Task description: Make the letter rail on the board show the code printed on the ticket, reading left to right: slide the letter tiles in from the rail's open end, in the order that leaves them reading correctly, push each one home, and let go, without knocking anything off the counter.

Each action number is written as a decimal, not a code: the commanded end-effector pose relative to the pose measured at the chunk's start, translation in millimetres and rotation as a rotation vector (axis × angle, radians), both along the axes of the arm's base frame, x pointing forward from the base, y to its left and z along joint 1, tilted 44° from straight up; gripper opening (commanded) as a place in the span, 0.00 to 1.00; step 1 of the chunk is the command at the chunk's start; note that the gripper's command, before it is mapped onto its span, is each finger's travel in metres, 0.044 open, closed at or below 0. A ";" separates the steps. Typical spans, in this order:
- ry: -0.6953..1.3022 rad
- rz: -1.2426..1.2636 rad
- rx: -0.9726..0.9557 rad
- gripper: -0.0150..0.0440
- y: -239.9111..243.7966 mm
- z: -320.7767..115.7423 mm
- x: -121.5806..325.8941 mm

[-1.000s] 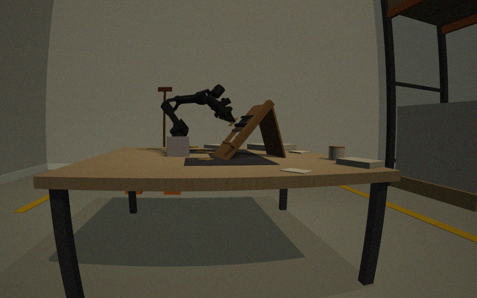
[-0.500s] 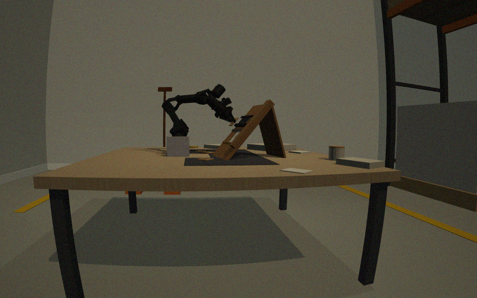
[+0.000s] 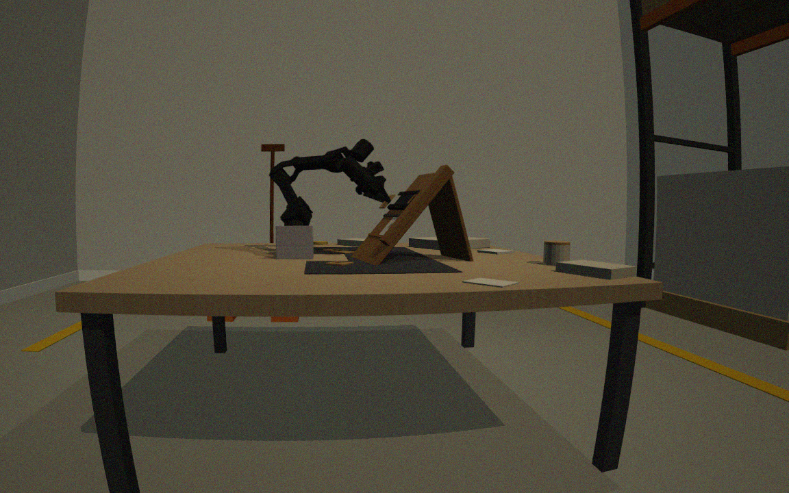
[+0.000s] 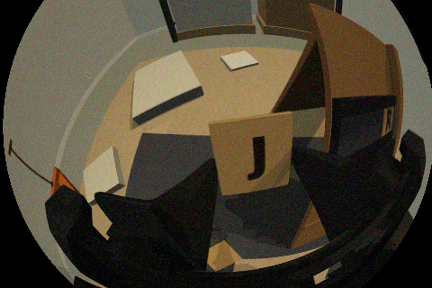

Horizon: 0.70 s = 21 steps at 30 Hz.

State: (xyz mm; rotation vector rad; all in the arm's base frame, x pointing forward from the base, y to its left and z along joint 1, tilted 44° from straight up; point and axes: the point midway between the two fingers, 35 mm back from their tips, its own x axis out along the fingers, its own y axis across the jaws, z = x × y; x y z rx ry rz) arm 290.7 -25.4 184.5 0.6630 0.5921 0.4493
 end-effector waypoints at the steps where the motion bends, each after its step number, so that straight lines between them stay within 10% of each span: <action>1: -0.007 0.004 -0.002 0.25 -1.6 -0.6 0.6; 21: -0.007 0.004 -0.003 0.25 -9.0 -7.0 2.9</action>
